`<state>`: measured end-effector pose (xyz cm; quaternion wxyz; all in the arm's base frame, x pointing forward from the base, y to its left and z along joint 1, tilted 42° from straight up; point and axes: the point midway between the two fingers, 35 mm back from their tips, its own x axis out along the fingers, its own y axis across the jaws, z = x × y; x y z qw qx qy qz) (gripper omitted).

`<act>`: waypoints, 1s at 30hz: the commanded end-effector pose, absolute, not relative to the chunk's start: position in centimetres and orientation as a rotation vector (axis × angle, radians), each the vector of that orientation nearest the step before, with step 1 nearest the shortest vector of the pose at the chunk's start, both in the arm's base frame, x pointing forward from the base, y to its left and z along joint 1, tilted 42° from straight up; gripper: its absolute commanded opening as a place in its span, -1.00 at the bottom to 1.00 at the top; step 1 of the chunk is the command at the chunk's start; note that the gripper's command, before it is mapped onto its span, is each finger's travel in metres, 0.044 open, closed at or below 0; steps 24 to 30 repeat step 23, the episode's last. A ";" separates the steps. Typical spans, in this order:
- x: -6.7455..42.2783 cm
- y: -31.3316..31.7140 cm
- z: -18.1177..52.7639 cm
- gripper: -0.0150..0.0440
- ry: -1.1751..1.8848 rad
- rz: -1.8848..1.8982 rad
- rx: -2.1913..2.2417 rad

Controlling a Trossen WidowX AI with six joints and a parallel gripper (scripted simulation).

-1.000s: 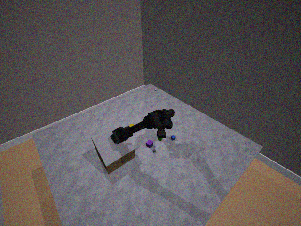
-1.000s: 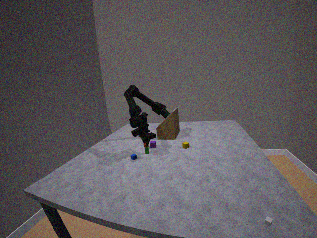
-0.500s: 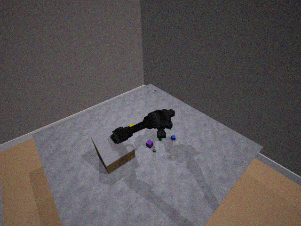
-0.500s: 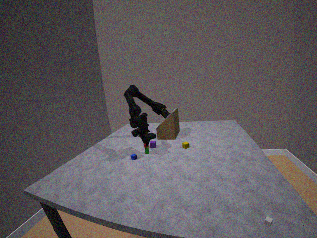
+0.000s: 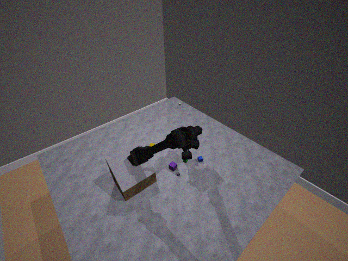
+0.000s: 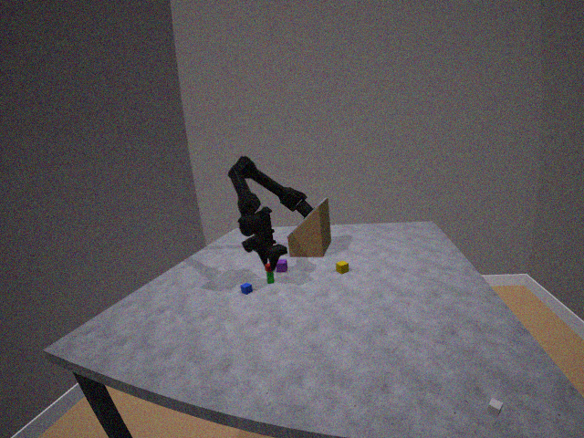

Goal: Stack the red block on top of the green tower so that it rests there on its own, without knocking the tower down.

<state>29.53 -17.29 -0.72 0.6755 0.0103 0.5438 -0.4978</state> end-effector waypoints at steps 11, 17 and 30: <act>29.5 -17.3 -0.7 1.00 1.222 -1.121 0.023; 29.5 -17.3 -0.7 1.00 1.222 -1.121 0.023; 29.5 -17.3 -0.7 1.00 1.222 -1.121 0.023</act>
